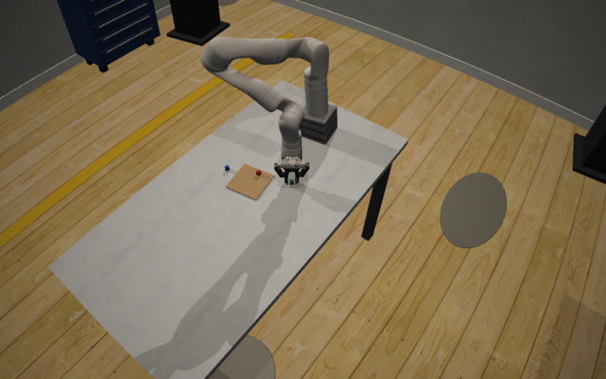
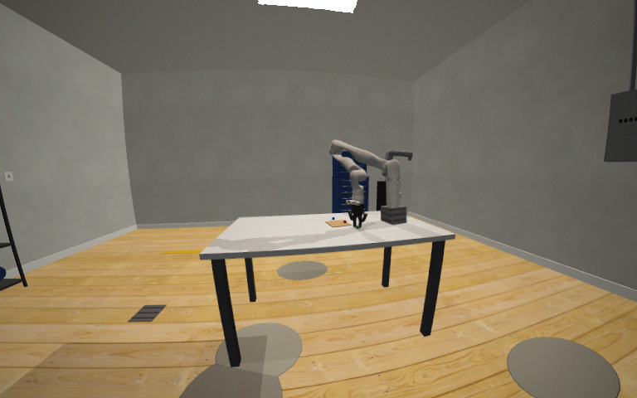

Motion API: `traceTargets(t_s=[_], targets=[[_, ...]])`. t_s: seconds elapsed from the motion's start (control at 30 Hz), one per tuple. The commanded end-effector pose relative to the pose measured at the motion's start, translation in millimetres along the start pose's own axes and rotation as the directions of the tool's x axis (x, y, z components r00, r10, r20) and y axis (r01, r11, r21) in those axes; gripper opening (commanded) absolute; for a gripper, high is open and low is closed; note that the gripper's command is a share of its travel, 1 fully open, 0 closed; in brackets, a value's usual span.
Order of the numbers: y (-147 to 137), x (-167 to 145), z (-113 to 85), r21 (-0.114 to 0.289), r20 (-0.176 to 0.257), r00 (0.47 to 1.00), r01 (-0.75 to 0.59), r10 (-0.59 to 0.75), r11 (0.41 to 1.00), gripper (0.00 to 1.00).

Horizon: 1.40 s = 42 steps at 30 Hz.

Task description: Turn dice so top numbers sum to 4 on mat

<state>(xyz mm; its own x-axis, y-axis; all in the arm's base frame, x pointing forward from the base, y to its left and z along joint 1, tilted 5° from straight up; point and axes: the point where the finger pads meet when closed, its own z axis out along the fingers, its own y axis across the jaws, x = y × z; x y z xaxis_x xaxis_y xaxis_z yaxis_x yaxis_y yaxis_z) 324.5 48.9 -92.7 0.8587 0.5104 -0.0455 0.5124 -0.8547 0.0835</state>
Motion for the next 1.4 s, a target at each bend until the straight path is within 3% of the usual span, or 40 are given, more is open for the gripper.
traceTargets(t_s=[0.0,1.2,1.23,1.37], targets=[[-0.7,0.0,0.6,0.001,0.000,1.000,0.001,-0.001,1.000,0.31],[-0.7,0.0,0.7,0.001,0.000,1.000,0.001,-0.001,1.000,0.31],[-0.7,0.0,0.7,0.001,0.000,1.000,0.001,-0.001,1.000,0.11],[-0.7,0.0,0.7,0.001,0.000,1.000,0.001,-0.001,1.000,0.11]])
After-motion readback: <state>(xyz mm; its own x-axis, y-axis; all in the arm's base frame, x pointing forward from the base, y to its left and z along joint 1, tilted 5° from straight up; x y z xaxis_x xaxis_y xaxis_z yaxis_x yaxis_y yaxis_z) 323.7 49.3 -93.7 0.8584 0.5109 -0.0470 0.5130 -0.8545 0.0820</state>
